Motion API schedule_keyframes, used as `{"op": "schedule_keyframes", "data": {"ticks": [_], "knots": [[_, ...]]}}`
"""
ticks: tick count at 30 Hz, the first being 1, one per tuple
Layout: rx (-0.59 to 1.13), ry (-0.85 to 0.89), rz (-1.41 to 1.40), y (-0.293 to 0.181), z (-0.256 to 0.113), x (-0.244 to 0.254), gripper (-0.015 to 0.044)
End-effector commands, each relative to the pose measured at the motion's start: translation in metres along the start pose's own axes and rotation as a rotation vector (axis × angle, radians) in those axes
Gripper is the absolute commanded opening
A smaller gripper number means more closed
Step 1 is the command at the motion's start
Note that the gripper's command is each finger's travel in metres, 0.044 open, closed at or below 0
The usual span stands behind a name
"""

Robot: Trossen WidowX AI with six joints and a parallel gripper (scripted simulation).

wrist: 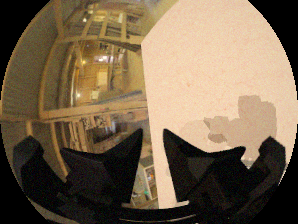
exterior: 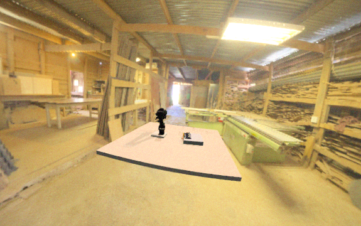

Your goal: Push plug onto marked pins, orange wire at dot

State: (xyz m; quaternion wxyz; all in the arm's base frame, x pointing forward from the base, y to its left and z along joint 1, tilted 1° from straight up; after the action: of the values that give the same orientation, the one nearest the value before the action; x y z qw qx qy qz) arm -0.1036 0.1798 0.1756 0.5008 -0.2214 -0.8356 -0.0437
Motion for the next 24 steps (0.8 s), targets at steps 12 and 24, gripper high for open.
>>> {"op": "schedule_keyframes", "data": {"ticks": [12, 24], "knots": [[-0.324, 0.009, -0.078, 0.049, -0.036, 0.000, 0.0115], [-0.602, -0.025, -0.127, 0.083, -0.077, -0.005, 0.0115]]}}
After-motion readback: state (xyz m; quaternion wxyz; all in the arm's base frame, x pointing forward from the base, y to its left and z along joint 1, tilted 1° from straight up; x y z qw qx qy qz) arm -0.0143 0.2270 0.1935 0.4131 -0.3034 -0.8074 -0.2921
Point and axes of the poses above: the point midway between the two fingers, 35 mm back from their tips, its own z axis out along the fingers, its own x axis across the jaws, y = z × x, the point moved 5 cm from there along -z, back along the fingers, and after that the axes turned 14 degrees about z, right-handed, at the moved point
